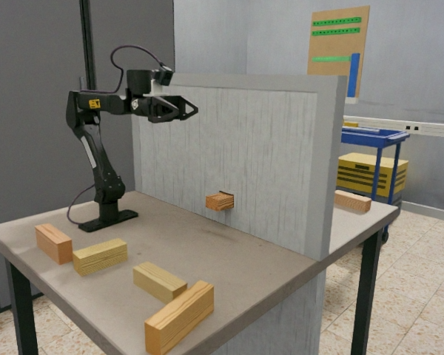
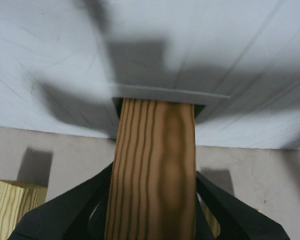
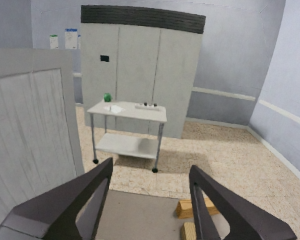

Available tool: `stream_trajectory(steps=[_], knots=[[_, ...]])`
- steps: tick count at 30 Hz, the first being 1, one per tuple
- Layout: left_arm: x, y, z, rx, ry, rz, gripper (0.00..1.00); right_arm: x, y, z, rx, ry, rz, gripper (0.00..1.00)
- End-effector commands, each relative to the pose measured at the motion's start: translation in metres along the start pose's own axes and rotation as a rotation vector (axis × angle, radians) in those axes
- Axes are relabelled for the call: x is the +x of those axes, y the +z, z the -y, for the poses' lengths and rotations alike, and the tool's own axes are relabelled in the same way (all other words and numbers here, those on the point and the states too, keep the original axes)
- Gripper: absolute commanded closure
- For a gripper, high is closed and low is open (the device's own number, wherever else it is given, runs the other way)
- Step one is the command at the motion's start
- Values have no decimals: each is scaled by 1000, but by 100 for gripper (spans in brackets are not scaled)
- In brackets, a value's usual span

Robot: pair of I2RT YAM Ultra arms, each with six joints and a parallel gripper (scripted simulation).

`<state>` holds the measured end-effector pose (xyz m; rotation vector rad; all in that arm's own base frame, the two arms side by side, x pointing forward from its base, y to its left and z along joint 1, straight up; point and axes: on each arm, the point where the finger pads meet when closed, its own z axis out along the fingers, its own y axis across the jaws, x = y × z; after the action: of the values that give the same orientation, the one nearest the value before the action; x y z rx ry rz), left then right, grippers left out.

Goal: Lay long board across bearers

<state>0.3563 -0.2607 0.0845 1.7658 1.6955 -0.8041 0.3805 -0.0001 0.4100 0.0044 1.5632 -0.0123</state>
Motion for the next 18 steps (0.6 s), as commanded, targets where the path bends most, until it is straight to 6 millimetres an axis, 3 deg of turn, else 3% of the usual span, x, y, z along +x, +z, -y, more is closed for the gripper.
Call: stream_trajectory(steps=[1,2,5,18], knots=[[-5,-19,4,-5,7,18,100,-24,-4,3,12,6,61,28],[1,-19,10,6,-7,13,100,-28,-4,3,12,10,69,28],[-13,-34,-7,-39,38,24,100,-28,-4,3,12,10,69,28],[1,-46,-5,-35,35,17,100,-28,-4,3,11,10,69,28]])
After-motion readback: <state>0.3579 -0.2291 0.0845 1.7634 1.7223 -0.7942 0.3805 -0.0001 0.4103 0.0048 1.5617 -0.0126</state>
